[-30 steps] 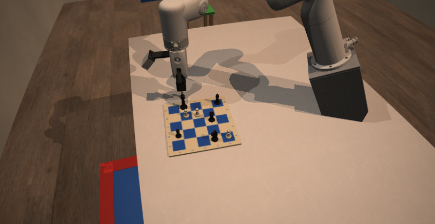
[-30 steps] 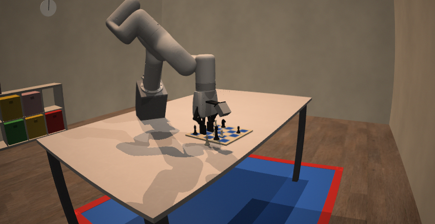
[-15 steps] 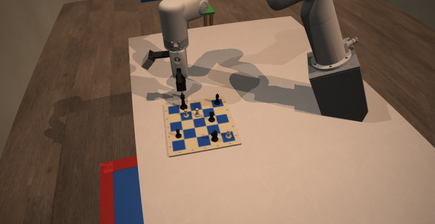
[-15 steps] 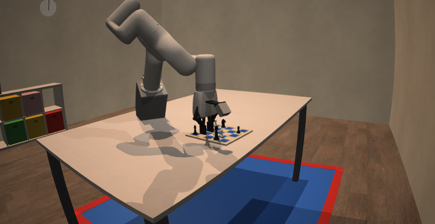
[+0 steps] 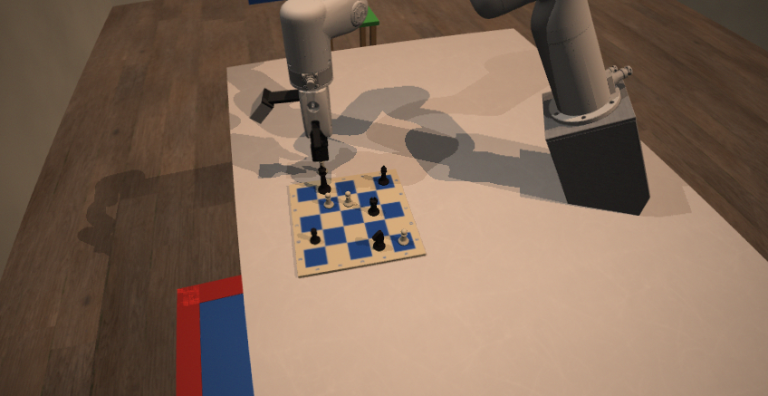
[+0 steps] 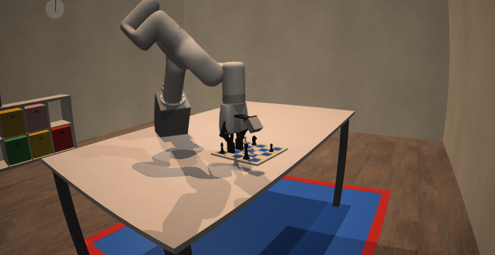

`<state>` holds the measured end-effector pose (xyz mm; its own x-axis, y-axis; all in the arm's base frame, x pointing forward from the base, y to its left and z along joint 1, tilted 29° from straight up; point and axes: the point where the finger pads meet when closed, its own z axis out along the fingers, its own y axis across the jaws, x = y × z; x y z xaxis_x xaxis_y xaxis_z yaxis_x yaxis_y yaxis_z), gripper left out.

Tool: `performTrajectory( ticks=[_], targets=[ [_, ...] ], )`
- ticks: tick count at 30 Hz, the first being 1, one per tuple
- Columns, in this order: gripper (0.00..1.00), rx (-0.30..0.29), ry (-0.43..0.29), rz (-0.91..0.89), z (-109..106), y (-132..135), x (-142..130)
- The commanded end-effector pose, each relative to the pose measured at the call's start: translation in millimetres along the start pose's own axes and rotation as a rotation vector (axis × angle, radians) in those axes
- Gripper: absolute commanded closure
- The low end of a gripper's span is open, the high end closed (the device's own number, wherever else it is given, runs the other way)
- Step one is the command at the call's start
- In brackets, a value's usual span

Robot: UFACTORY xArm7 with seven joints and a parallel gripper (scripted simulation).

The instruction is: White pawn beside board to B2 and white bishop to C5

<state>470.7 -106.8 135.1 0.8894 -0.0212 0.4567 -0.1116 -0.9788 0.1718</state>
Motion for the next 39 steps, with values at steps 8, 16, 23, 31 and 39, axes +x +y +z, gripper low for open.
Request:
performTrajectory(
  ticks=[8,16,23,31,39],
  targets=[
    [0.63,0.0,0.002,-0.001,-0.4,-0.3,1.0],
    [0.63,0.0,0.002,-0.001,5.1,-0.3,1.0],
    [0.63,0.0,0.002,-0.001,19.6,-0.3,1.1],
    [0.63,0.0,0.002,-0.001,33.0,-0.3,1.1],
    [0.63,0.0,0.002,-0.001,36.5,-0.3,1.1]
  ],
)
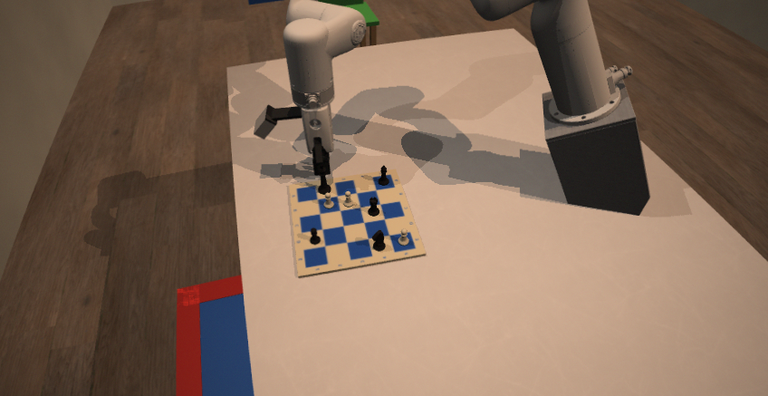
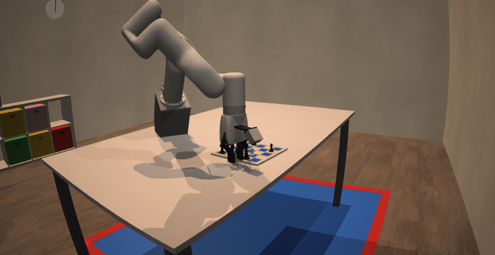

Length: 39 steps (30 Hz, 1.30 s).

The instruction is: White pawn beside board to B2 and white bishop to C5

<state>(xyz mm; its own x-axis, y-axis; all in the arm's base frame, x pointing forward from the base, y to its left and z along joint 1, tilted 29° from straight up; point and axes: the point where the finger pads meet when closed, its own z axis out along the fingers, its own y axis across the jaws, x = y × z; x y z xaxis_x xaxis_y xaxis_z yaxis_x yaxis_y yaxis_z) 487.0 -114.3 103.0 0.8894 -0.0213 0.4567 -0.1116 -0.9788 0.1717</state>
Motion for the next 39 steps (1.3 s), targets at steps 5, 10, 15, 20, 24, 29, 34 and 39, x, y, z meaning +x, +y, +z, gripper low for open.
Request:
performTrajectory(
  ticks=[5,10,15,20,24,29,34,39],
  targets=[
    [0.63,0.0,0.003,-0.001,-0.2,-0.3,1.1],
    [0.63,0.0,0.003,-0.001,-0.2,-0.3,1.1],
    [0.63,0.0,0.003,-0.001,-0.2,-0.3,1.1],
    [0.63,0.0,0.003,-0.001,-0.2,-0.3,1.1],
    [0.63,0.0,0.003,-0.001,-0.2,-0.3,1.1],
    [0.63,0.0,0.003,-0.001,-0.2,-0.3,1.1],
    [0.63,0.0,0.003,-0.001,-0.2,-0.3,1.1],
    [1.0,0.0,0.003,-0.001,-0.2,-0.3,1.1]
  ],
)
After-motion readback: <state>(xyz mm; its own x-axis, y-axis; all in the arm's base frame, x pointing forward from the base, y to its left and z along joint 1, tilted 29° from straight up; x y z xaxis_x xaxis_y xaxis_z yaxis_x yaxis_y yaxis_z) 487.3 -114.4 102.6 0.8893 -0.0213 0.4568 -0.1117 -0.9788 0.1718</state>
